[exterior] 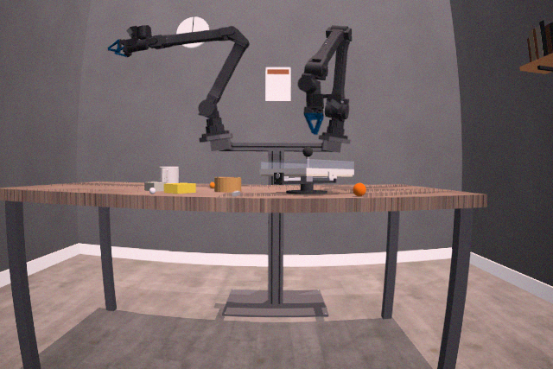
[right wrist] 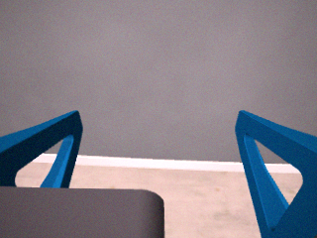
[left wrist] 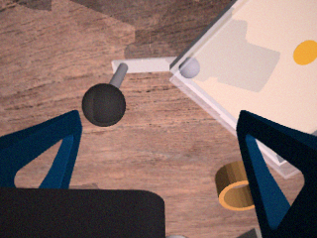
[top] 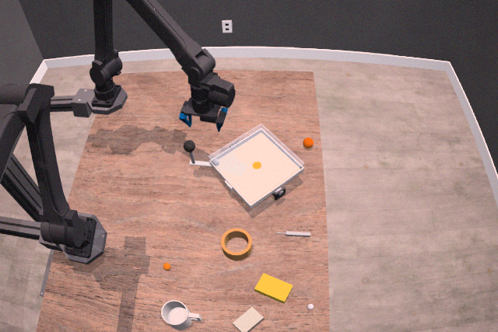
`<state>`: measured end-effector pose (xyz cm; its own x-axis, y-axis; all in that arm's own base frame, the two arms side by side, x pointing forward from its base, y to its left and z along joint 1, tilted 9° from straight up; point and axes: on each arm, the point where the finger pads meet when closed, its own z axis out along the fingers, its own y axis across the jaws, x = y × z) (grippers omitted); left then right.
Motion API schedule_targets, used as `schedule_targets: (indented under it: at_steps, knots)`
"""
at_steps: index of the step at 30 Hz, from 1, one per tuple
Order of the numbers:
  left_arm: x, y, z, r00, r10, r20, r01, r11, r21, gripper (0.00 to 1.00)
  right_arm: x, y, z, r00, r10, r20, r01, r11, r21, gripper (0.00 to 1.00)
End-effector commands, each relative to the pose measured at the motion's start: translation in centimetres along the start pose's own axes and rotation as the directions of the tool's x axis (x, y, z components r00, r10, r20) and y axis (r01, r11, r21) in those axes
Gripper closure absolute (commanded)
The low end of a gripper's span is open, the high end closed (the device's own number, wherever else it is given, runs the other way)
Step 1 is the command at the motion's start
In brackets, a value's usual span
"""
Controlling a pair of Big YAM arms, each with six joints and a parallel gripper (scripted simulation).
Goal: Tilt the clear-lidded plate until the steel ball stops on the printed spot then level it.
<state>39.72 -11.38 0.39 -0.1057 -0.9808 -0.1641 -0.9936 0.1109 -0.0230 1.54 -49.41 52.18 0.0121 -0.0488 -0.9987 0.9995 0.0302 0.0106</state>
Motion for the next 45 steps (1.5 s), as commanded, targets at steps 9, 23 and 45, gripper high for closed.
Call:
schedule_targets:
  at_steps: [9, 23, 45]
  knots:
    - [3.7, 5.3, 1.8, 0.997, -0.074, -0.024, 0.074, 0.996, 0.039, 0.0, -4.8, -0.4, -0.4, 0.996, -0.011, 0.091, 0.011, 1.0, 0.006, 0.0]
    - [3.2, 4.1, 1.1, 0.995, -0.094, -0.029, 0.096, 0.994, 0.049, 0.43, -4.8, -0.4, -0.4, 0.996, -0.011, 0.091, 0.011, 1.0, 0.006, 0.0]
    - [3.2, 4.1, 1.1, 0.995, -0.093, -0.029, 0.095, 0.994, 0.049, 0.43, -4.8, -0.4, -0.4, 0.996, -0.011, 0.091, 0.011, 1.0, 0.006, 0.0]
